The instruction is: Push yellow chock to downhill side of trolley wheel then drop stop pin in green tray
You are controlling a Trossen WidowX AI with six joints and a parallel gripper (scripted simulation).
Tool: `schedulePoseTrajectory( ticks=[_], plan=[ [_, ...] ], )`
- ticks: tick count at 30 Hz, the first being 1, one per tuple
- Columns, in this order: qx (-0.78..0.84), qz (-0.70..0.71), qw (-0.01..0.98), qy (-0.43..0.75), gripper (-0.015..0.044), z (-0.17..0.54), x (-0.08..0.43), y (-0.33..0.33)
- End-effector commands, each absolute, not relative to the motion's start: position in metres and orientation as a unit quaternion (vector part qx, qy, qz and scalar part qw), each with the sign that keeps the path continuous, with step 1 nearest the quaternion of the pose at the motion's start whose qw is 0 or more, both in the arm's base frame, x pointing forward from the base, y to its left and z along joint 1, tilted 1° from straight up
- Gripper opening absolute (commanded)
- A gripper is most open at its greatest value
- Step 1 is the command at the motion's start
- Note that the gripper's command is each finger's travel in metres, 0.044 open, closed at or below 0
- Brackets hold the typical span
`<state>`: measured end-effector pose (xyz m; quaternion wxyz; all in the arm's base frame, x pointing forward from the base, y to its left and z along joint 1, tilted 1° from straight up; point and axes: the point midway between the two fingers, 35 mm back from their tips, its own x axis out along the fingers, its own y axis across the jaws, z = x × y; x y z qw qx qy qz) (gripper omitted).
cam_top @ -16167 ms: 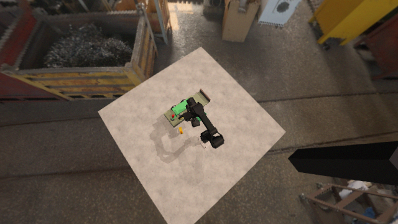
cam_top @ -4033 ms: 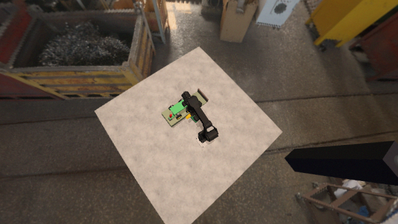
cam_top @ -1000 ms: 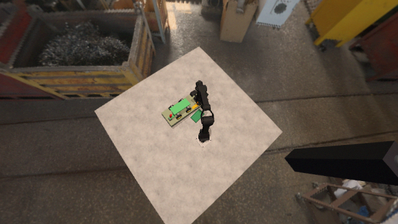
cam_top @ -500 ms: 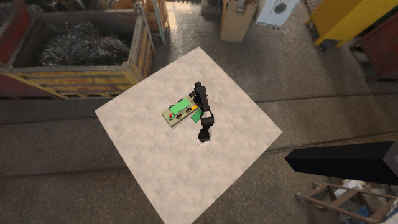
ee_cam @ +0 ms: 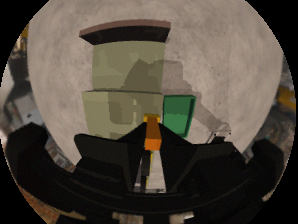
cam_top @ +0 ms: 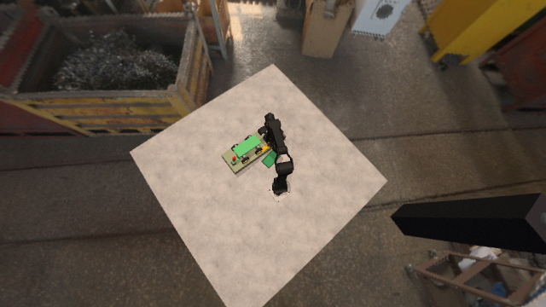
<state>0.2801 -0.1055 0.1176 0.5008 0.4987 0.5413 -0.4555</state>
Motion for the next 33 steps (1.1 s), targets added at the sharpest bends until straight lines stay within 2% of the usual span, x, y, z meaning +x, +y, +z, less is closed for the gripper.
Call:
schedulePoseTrajectory(
  ticks=[1, 25, 32, 33],
  plan=[
    [0.5, -0.454, 0.501, 0.541, 0.0, 0.119, 0.28, -0.1],
    [0.498, -0.456, 0.501, 0.54, 0.0, 0.119, 0.278, -0.094],
    [0.498, -0.456, 0.501, 0.54, 0.0184, 0.119, 0.278, -0.094],
    [0.498, -0.456, 0.501, 0.54, 0.019, 0.119, 0.278, -0.094]
  ],
)
